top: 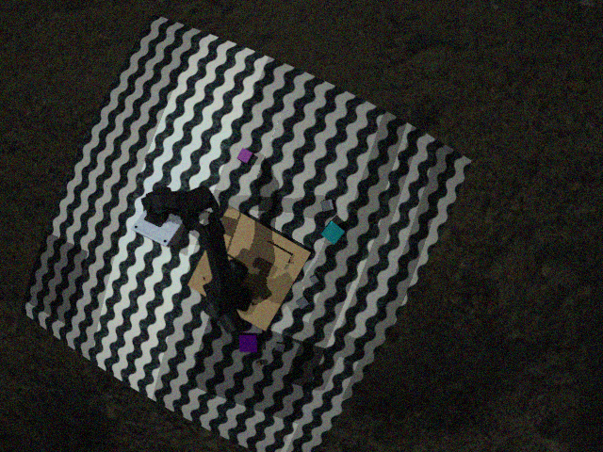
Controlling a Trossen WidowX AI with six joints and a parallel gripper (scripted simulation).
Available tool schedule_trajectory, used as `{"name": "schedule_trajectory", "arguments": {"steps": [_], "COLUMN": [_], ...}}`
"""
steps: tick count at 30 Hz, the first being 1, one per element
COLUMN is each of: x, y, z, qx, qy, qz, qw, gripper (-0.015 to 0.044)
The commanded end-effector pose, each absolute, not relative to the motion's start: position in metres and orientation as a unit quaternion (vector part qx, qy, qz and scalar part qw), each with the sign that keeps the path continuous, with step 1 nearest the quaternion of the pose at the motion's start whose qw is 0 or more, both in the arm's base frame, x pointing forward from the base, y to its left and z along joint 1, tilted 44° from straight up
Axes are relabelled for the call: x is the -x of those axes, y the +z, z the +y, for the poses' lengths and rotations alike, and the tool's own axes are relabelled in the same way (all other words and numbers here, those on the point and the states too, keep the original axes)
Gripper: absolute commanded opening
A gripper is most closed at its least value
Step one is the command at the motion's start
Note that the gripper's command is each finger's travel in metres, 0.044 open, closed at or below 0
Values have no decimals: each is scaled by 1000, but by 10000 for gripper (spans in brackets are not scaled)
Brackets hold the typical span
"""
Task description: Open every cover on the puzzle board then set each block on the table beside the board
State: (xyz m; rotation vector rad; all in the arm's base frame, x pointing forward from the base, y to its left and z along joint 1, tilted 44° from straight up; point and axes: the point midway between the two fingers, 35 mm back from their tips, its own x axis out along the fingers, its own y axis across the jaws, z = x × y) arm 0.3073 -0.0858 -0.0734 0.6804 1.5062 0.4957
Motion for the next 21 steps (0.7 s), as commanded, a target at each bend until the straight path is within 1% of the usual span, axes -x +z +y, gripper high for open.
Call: {"name": "schedule_trajectory", "arguments": {"steps": [1, 21], "x": [-313, -333], "y": [-73, -74], "z": [-86, -90], "qx": [-301, -300], "qy": [218, 218], "qz": [662, 662], "qw": [650, 651], "gripper": [0, 0]}}
